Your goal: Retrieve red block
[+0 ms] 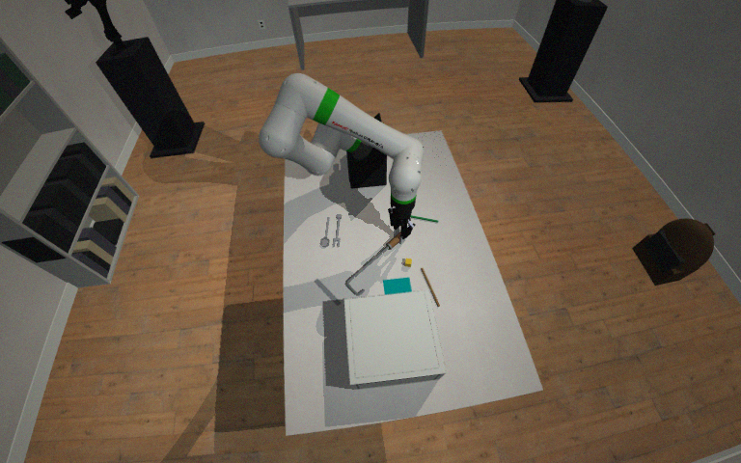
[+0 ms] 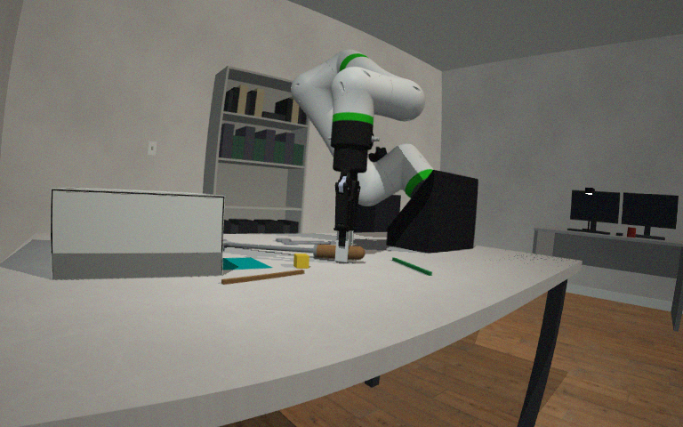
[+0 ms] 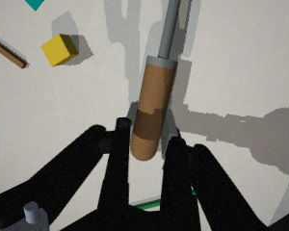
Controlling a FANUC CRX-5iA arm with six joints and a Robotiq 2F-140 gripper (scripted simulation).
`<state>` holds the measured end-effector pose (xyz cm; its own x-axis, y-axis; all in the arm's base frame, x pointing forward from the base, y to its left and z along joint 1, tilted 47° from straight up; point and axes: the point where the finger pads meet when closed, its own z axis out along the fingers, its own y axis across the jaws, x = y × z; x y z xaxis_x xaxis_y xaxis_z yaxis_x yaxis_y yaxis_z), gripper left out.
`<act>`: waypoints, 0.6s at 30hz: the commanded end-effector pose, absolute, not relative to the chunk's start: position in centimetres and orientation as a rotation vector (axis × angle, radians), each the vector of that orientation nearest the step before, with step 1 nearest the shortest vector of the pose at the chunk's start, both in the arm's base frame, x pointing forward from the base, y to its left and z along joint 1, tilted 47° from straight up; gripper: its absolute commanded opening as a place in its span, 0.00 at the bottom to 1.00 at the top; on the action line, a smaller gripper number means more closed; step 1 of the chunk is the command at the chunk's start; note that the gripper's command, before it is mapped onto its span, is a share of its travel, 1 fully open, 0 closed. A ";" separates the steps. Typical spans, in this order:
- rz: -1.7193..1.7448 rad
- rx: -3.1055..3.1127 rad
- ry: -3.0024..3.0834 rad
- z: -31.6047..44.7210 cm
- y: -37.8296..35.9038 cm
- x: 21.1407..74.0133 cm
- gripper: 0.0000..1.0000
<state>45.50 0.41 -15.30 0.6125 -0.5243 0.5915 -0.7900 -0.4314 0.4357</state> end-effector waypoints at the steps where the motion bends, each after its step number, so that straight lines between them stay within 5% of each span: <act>1: 0.457 2.155 -0.970 -14.6 -0.2 45.4 0.00; 18: 0.324 2.245 -0.661 -11.3 -3.3 44.6 0.00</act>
<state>44.68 -2.88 -11.79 0.8104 -0.3814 0.4448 -0.5853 -0.5616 0.5848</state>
